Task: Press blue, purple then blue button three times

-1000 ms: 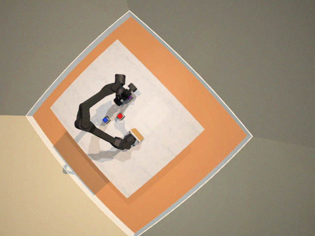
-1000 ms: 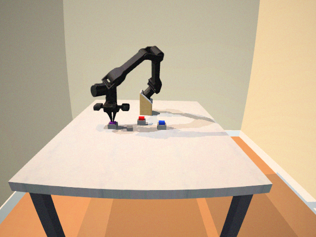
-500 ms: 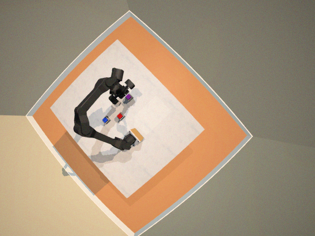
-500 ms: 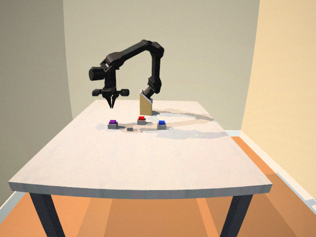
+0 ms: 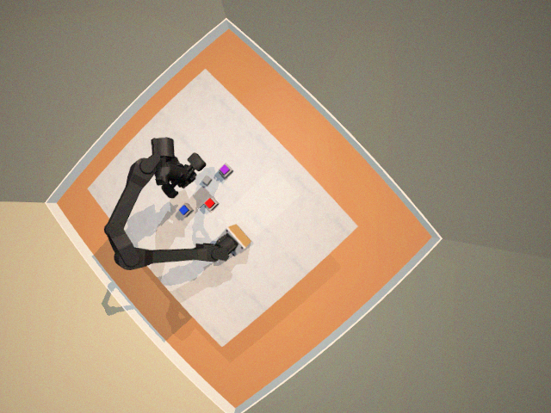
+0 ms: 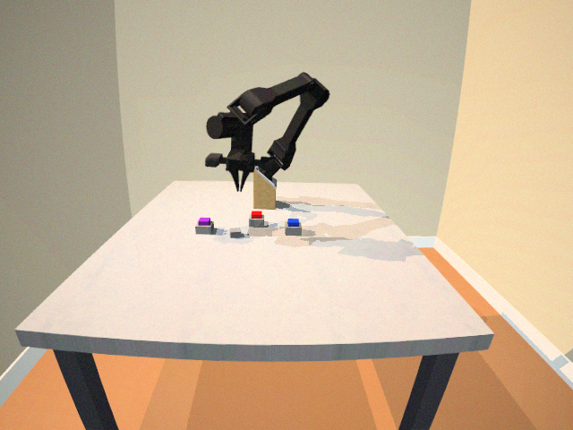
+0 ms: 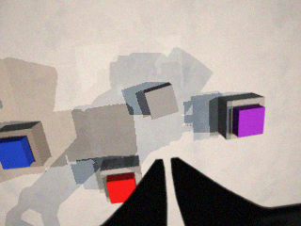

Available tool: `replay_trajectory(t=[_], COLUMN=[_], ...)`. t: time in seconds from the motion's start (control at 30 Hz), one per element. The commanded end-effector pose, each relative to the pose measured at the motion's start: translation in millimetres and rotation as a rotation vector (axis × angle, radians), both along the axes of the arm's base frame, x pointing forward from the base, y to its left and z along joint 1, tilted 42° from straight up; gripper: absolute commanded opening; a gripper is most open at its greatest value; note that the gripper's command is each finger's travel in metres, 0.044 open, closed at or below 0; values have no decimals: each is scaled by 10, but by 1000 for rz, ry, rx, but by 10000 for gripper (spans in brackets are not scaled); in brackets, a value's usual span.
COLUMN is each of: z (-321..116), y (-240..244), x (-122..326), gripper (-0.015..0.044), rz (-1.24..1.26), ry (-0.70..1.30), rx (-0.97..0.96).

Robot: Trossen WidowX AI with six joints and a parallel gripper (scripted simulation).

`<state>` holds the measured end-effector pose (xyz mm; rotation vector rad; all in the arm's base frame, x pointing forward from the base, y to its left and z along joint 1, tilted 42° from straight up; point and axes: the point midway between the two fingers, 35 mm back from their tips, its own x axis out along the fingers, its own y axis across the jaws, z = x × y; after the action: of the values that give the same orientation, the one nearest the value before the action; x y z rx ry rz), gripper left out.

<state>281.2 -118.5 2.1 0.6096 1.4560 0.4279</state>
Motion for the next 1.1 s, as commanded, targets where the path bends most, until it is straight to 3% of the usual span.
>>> replay_trajectory(t=[0.0,0.2,0.43,0.63,1.07], z=[426,908,968,530,421], y=[491,1167,1260,1652,1749], x=[32,-109,-147,-77,-58], gripper=[20,20,20,20,20], rz=[-10,-11,-10,-10,-10], ry=[-12,-32,-34,-35,-35], rx=[11,50,58,60,60])
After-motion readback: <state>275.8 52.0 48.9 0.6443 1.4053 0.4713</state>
